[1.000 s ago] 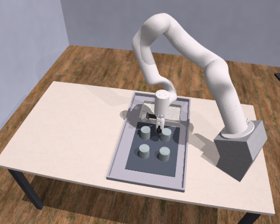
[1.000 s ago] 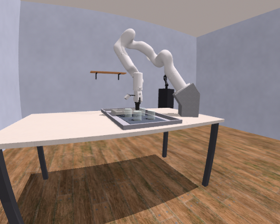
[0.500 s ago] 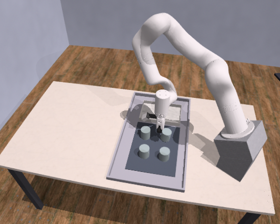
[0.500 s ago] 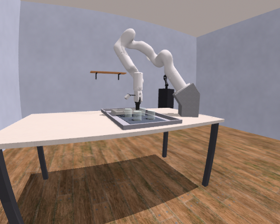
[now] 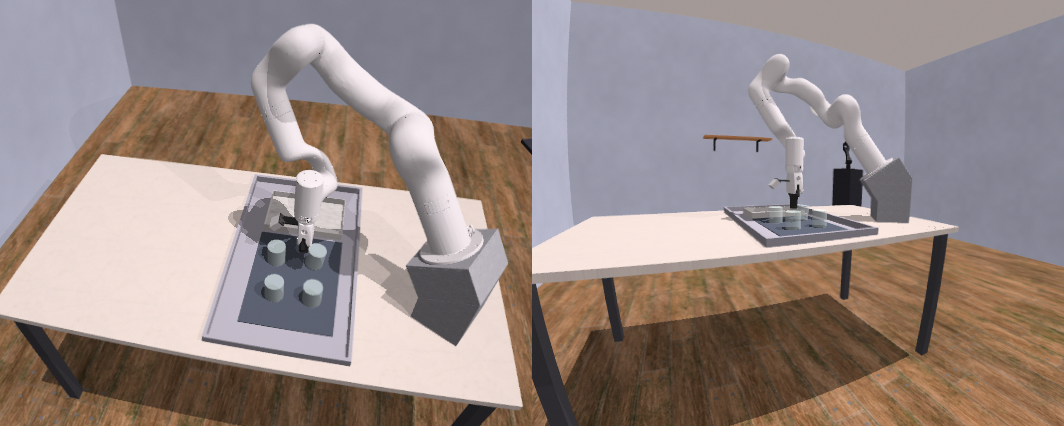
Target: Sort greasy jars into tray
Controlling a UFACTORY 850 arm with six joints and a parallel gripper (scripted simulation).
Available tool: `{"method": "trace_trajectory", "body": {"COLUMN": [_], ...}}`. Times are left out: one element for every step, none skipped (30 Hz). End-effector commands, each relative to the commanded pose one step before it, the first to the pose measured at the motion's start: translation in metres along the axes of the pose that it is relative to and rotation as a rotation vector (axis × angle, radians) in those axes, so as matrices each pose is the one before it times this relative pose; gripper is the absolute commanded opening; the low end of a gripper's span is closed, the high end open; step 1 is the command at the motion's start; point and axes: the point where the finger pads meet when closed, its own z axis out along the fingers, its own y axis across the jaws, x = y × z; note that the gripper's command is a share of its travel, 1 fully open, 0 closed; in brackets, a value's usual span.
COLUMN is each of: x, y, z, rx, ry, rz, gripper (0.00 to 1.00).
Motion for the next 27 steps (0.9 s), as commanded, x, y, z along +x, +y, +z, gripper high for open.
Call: {"method": "trace_trajectory", "body": {"x": [-0.00047,-0.00013,-0.00013,-0.00013,-0.00013,0.00000,0.00000,-0.00013,-0.00013,-0.00013,-0.00013,-0.00013,-0.00013,-0.00013,0.00248,0.00248,0.00248,0.00248,0.00248,0.00248,0.00248,0.00248,0.00000,0.00000,0.00248,0.00248,0.00000], "y": [-0.00004,0.00000,0.00000,0.00000,0.00000,0.00000,0.00000,0.00000,0.00000,0.00000,0.00000,0.00000,0.00000,0.00000,0.00000,0.00000,0.00000,0.00000,0.00000,0.00000,0.00000,0.00000,0.00000,0.00000,0.00000,0.00000,0.00000], "z": [-0.00061,-0.00011,-0.00011,-0.00011,-0.00011,0.00000,0.00000,-0.00011,-0.00011,-0.00011,-0.00011,-0.00011,-0.00011,-0.00011,0.00077,0.00077,0.00077,0.00077,0.00077,0.00077,0.00077,0.00077,0.00000,0.00000,0.00077,0.00077,0.00000], "rx": [0.00013,0.00000,0.00000,0.00000,0.00000,0.00000,0.00000,0.00000,0.00000,0.00000,0.00000,0.00000,0.00000,0.00000,0.00000,0.00000,0.00000,0.00000,0.00000,0.00000,0.00000,0.00000,0.00000,0.00000,0.00000,0.00000,0.00000], "ry": [0.00014,0.00000,0.00000,0.00000,0.00000,0.00000,0.00000,0.00000,0.00000,0.00000,0.00000,0.00000,0.00000,0.00000,0.00000,0.00000,0.00000,0.00000,0.00000,0.00000,0.00000,0.00000,0.00000,0.00000,0.00000,0.00000,0.00000], "rz": [0.00000,0.00000,0.00000,0.00000,0.00000,0.00000,0.00000,0.00000,0.00000,0.00000,0.00000,0.00000,0.00000,0.00000,0.00000,0.00000,0.00000,0.00000,0.00000,0.00000,0.00000,0.00000,0.00000,0.00000,0.00000,0.00000,0.00000], "gripper": [0.00,0.00,0.00,0.00,0.00,0.00,0.00,0.00,0.00,0.00,0.00,0.00,0.00,0.00,0.00,0.00,0.00,0.00,0.00,0.00,0.00,0.00,0.00,0.00,0.00,0.00,0.00]}}
